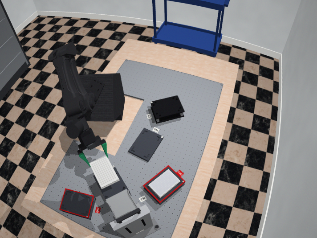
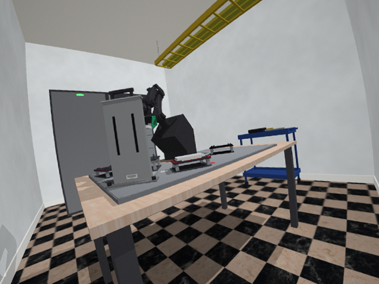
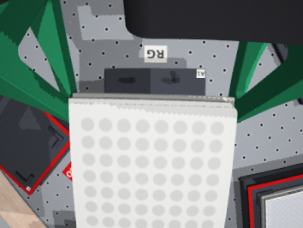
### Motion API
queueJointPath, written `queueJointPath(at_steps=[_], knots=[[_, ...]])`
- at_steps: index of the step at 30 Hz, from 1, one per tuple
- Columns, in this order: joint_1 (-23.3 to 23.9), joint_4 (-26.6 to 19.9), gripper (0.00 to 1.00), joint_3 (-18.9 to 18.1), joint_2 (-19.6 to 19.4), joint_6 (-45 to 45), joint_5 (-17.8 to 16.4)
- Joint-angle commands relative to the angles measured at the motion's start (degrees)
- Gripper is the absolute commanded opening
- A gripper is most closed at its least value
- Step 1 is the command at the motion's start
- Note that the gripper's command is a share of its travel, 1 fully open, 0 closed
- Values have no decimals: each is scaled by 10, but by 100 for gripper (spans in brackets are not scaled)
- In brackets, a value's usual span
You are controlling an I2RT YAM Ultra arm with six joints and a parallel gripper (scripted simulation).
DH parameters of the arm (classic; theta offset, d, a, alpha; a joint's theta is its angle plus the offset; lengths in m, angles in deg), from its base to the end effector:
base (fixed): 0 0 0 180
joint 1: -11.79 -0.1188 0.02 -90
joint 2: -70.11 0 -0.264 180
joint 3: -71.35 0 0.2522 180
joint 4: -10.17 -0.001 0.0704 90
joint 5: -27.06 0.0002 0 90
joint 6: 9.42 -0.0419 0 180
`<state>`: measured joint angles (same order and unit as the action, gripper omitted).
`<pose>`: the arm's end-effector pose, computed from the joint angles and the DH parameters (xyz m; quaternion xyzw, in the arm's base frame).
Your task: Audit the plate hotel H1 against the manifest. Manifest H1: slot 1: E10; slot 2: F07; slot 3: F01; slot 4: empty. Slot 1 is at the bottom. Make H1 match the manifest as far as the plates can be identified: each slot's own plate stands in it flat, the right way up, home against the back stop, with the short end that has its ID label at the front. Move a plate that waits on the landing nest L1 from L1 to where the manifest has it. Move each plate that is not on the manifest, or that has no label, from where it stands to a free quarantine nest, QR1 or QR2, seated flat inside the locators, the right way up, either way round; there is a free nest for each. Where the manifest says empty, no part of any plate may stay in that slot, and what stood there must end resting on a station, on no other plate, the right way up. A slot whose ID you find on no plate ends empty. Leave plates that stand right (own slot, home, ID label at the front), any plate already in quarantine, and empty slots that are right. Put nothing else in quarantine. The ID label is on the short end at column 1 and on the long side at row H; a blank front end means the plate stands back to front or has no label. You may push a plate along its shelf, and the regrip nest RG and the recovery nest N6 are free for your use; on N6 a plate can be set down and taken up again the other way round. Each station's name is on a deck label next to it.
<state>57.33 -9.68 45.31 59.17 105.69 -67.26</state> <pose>0.0843 -0.0799 0.2251 0.1053 0.7282 -0.3687 0.5682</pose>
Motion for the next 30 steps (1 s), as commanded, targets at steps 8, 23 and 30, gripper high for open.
queueJointPath(at_steps=[8,23,30], knots=[[9,41,87,5,-19,2,-19],[7,41,87,0,-14,2,-19],[7,41,87,0,-14,2,-19]])
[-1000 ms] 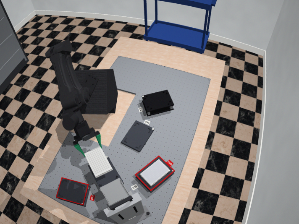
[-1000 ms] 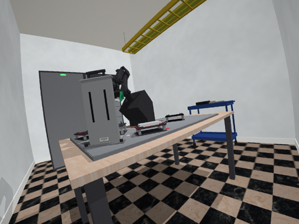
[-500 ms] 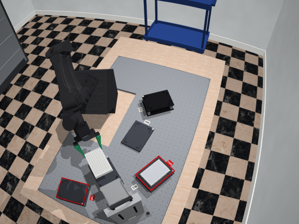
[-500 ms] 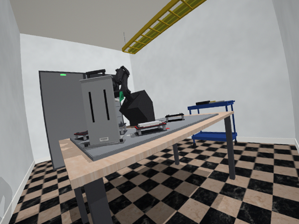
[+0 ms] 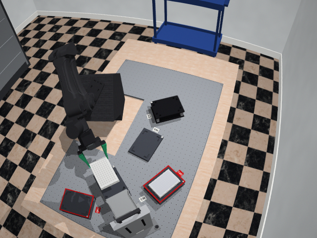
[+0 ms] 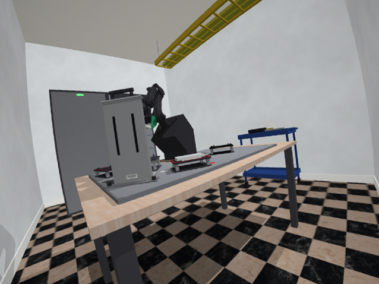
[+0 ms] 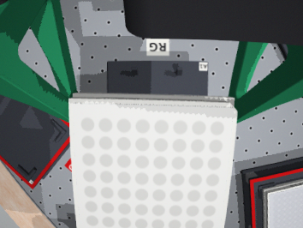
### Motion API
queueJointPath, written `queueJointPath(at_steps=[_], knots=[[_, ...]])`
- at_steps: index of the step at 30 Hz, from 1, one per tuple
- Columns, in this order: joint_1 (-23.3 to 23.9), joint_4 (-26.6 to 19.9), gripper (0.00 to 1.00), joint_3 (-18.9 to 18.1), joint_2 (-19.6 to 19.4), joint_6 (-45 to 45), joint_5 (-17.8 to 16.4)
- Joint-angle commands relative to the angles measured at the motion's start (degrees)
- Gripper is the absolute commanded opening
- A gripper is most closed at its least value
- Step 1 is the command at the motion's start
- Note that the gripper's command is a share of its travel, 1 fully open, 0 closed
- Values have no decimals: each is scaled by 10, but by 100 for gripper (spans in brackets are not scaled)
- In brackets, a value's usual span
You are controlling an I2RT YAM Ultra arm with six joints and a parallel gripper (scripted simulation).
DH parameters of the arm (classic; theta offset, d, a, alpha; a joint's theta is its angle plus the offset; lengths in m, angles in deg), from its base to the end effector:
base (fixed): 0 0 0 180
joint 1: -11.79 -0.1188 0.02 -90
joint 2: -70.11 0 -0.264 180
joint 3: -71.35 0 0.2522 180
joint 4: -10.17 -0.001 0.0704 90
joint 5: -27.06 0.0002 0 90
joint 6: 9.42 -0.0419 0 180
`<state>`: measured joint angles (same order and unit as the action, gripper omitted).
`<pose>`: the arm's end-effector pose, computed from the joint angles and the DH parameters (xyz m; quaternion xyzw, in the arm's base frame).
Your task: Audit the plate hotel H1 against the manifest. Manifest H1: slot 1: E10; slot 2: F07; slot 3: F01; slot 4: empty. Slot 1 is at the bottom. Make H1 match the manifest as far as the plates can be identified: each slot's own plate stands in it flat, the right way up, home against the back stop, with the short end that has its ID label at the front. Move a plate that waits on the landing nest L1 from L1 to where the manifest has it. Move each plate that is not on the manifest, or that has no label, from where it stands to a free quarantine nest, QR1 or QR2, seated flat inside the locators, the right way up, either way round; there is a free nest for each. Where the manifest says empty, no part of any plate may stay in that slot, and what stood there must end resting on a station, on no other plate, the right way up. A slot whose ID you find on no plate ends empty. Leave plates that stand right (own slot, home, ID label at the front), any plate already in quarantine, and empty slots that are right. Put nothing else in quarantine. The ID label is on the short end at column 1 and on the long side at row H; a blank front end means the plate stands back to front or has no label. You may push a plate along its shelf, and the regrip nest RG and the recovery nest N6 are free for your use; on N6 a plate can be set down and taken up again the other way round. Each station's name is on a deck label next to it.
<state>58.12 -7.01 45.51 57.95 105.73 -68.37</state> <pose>0.0857 -0.0825 0.2270 0.1018 0.7211 -0.3718 0.5757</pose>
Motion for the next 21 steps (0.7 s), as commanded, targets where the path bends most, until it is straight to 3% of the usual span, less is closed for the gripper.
queueJointPath(at_steps=[1,21], knots=[[1,14,87,-2,-2,1,-8],[-8,22,87,-12,-15,3,-8]])
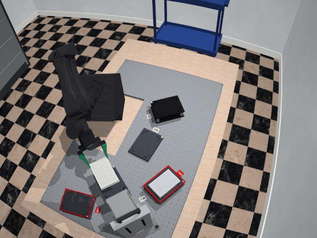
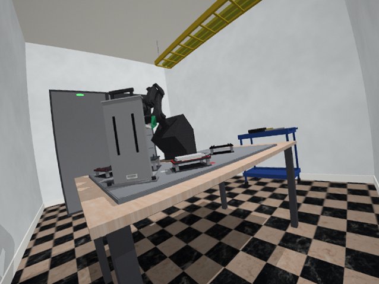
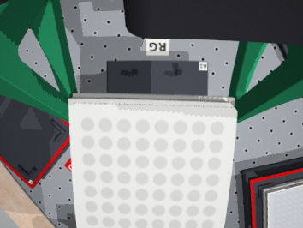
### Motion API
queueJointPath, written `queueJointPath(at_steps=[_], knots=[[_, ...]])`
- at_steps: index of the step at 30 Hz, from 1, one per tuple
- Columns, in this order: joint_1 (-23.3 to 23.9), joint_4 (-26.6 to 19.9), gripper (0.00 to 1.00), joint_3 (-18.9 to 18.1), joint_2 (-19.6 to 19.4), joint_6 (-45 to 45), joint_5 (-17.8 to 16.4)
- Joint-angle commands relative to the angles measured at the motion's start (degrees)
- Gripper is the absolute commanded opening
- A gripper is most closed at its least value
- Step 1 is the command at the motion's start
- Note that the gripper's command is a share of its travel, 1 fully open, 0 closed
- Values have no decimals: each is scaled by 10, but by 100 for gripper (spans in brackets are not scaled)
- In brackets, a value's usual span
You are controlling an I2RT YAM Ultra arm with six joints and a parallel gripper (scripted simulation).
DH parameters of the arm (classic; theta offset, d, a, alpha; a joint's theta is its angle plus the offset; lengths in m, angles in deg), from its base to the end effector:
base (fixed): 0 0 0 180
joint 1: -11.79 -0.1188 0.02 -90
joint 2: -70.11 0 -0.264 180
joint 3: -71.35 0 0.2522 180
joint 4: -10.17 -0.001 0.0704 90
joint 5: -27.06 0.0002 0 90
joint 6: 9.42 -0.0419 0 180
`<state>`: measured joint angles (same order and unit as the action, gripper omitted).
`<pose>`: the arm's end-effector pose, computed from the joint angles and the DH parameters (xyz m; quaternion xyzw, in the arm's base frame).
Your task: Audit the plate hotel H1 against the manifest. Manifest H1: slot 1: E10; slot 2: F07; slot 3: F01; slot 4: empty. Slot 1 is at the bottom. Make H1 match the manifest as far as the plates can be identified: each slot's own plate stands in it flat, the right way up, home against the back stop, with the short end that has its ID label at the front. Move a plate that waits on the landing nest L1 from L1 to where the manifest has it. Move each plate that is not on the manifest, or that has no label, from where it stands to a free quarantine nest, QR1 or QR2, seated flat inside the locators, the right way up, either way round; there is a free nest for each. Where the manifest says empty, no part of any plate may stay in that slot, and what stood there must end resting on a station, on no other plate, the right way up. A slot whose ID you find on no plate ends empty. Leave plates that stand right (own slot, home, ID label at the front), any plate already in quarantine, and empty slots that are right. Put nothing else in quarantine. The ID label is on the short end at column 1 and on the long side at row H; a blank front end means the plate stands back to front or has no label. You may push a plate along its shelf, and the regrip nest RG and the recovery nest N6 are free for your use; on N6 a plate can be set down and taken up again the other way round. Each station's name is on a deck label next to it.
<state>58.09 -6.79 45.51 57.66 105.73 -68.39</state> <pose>0.0861 -0.0829 0.2269 0.1016 0.7216 -0.3712 0.5755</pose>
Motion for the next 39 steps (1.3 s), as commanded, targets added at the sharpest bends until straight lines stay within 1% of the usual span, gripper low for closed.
queueJointPath(at_steps=[1,2,11,13,20,28,30,39], knots=[[-10,22,87,-17,-14,2,-4],[-13,24,87,-18,-17,2,3],[-34,39,87,-30,-44,-2,24],[-34,39,87,-30,-44,-2,24],[-51,60,87,-38,-75,-2,40],[-66,77,87,-50,-103,-3,56],[-66,77,87,-50,-103,-3,56],[-83,96,87,-63,-137,-3,72]])
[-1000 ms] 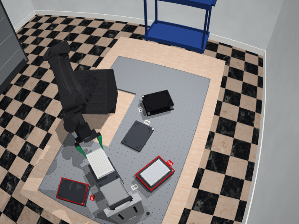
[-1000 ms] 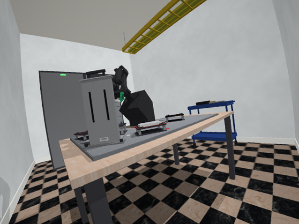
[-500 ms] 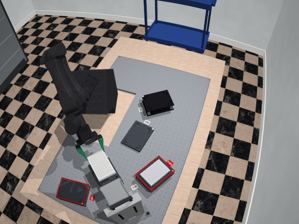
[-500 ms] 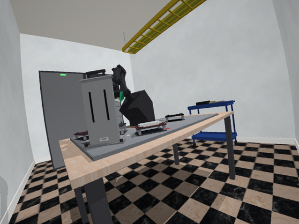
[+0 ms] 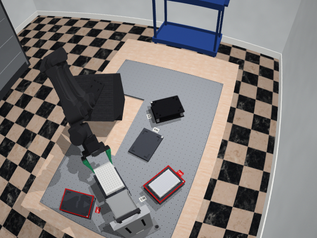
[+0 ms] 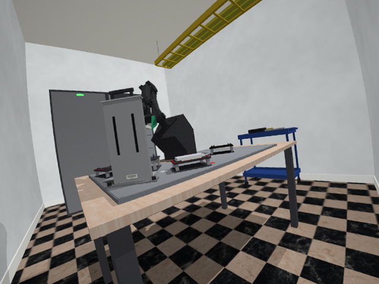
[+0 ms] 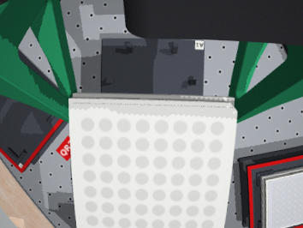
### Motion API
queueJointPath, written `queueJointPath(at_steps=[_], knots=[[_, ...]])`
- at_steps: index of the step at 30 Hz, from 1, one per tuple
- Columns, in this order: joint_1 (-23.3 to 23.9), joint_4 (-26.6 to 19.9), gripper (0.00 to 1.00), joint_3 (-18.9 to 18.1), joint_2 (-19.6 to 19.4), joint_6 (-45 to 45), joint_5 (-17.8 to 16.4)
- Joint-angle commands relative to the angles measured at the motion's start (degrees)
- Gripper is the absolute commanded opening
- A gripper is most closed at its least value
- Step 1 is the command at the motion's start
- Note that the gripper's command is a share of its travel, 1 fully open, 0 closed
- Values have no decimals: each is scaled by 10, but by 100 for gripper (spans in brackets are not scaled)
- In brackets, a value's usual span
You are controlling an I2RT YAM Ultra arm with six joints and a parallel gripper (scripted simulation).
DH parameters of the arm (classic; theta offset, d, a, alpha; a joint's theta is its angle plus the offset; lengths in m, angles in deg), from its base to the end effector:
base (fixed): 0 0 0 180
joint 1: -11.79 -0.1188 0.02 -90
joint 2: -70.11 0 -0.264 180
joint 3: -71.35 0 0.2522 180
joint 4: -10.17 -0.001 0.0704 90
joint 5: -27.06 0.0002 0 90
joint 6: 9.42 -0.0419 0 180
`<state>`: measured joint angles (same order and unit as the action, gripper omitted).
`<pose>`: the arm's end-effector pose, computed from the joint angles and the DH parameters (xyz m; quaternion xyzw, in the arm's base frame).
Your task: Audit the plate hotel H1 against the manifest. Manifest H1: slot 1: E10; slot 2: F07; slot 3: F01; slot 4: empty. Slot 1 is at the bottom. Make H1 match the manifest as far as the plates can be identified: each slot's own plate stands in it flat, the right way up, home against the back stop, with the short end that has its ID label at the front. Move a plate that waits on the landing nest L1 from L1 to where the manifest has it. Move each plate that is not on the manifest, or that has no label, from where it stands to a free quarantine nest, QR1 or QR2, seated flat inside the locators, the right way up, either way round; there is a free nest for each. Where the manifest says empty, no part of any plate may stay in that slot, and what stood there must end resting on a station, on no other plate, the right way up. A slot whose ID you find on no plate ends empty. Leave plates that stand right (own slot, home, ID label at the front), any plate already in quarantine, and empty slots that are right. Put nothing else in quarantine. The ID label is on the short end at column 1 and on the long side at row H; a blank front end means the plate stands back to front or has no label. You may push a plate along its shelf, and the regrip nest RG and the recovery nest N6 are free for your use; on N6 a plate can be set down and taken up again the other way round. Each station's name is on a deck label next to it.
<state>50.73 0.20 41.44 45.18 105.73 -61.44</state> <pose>0.1117 -0.0904 0.2420 0.0973 0.7308 -0.3666 0.5675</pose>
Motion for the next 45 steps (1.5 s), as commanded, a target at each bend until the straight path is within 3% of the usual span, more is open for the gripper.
queueJointPath(at_steps=[1,37,45], knots=[[-11,28,87,-24,-15,-3,4],[-53,75,87,-78,-117,-3,42],[-52,77,87,-79,-121,-2,38]])
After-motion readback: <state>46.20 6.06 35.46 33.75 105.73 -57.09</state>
